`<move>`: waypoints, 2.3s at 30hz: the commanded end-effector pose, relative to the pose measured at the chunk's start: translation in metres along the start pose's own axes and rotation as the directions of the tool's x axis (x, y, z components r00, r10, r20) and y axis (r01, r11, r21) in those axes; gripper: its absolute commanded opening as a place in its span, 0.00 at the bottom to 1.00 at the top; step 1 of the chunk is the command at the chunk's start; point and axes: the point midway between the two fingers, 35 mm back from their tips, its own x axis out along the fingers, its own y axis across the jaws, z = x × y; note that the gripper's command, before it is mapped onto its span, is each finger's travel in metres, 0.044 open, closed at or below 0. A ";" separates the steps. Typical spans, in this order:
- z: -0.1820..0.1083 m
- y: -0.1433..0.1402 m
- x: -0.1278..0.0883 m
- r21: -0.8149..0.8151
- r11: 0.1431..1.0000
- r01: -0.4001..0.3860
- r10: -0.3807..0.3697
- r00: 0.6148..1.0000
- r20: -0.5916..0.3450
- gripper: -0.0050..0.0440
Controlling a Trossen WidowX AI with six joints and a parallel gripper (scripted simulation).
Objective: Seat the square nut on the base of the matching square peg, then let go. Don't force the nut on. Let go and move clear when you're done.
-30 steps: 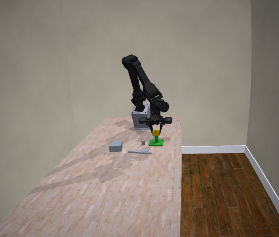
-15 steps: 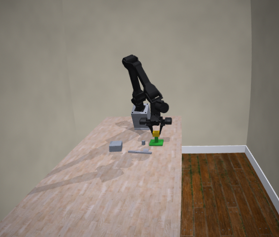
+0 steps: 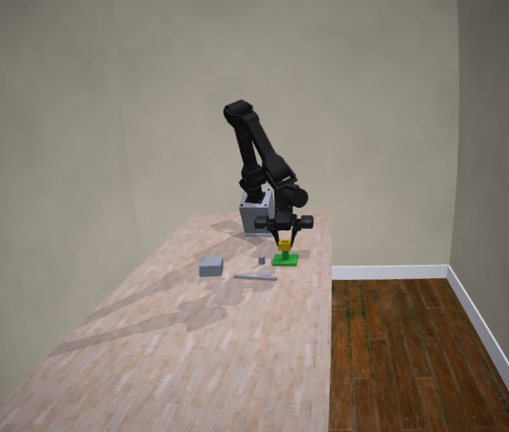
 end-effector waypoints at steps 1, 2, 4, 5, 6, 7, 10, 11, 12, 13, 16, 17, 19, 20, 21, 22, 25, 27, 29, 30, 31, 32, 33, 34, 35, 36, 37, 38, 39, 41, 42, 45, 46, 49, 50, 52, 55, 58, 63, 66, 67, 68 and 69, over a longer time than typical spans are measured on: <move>0.003 0.002 -0.002 0.002 1.000 -0.013 0.013 1.000 0.011 0.00; 0.003 0.002 -0.001 0.002 1.000 -0.013 0.013 1.000 0.011 0.00; 0.003 0.002 -0.001 0.002 1.000 -0.013 0.013 1.000 0.011 0.00; 0.003 0.002 0.000 0.002 1.000 -0.013 0.013 1.000 0.011 0.00; 0.003 0.002 0.000 0.002 1.000 -0.013 0.013 1.000 0.011 0.00; 0.003 0.002 0.001 0.002 1.000 -0.013 0.013 1.000 0.011 0.00; 0.003 0.002 0.002 0.002 1.000 -0.013 0.013 1.000 0.011 0.00; 0.003 0.002 0.002 0.002 1.000 -0.013 0.013 1.000 0.011 0.00; 0.003 0.002 0.002 0.002 1.000 -0.013 0.013 1.000 0.011 0.00; 0.003 0.002 0.003 0.002 1.000 -0.013 0.013 1.000 0.011 0.00; 0.003 0.002 0.003 0.002 1.000 -0.013 0.013 1.000 0.011 0.00; 0.003 0.002 0.003 0.002 1.000 -0.013 0.013 1.000 0.011 0.00; 0.003 0.002 0.004 0.002 1.000 -0.013 0.013 1.000 0.011 0.00; 0.003 0.002 0.005 0.002 1.000 -0.013 0.013 1.000 0.011 0.00; 0.003 0.002 0.005 0.002 1.000 -0.013 0.013 1.000 0.011 0.00; 0.003 0.002 0.005 0.002 1.000 -0.013 0.013 1.000 0.011 0.00; 0.003 0.002 0.006 0.002 1.000 -0.013 0.013 1.000 0.011 0.00; 0.003 0.002 0.007 0.002 1.000 -0.013 0.013 1.000 0.011 0.00; 0.003 0.002 0.008 0.002 1.000 -0.013 0.013 1.000 0.011 0.00; 0.003 0.002 0.008 0.002 1.000 -0.013 0.013 1.000 0.011 0.00; 0.003 0.002 0.008 0.002 1.000 -0.013 0.013 1.000 0.011 0.00; 0.003 0.002 0.008 0.002 1.000 -0.013 0.013 1.000 0.011 0.00; 0.003 0.002 0.008 0.002 1.000 -0.013 0.013 1.000 0.011 0.00; 0.003 0.002 0.008 0.002 1.000 -0.013 0.013 1.000 0.011 0.00; 0.003 0.002 0.009 0.002 1.000 -0.013 0.013 1.000 0.011 0.00; 0.003 0.002 0.009 0.002 1.000 -0.013 0.013 1.000 0.011 0.00; 0.003 0.002 0.010 0.002 1.000 -0.013 0.013 1.000 0.011 0.00; 0.003 0.002 0.010 0.002 1.000 -0.013 0.013 1.000 0.011 0.00; 0.003 0.002 0.010 0.002 1.000 -0.013 0.013 1.000 0.011 0.00; 0.003 0.002 0.011 0.002 1.000 -0.013 0.013 1.000 0.011 0.00; 0.003 0.002 0.012 0.002 1.000 -0.013 0.013 1.000 0.011 0.00; 0.003 0.002 0.013 0.002 1.000 -0.013 0.013 1.000 0.011 0.00; 0.003 0.002 0.013 0.002 1.000 -0.013 0.013 1.000 0.011 0.00; 0.003 0.002 0.014 0.002 1.000 -0.013 0.013 1.000 0.011 0.00; 0.003 0.002 0.014 0.002 1.000 -0.013 0.013 1.000 0.011 0.00; 0.003 0.002 0.014 0.002 1.000 -0.013 0.013 1.000 0.011 0.00; 0.003 0.002 0.016 0.002 1.000 -0.013 0.012 1.000 0.011 0.00; 0.003 0.002 0.017 0.002 1.000 -0.012 0.012 1.000 0.011 0.00; 0.003 0.002 0.018 0.002 1.000 -0.012 0.012 1.000 0.011 0.00; 0.003 0.002 0.019 0.002 1.000 -0.012 0.012 1.000 0.011 0.00; 0.003 0.002 0.019 0.002 1.000 -0.012 0.012 1.000 0.011 0.00; 0.003 0.002 0.019 0.002 1.000 -0.012 0.012 1.000 0.011 0.00; 0.003 0.002 0.019 0.002 1.000 -0.012 0.012 1.000 0.011 0.00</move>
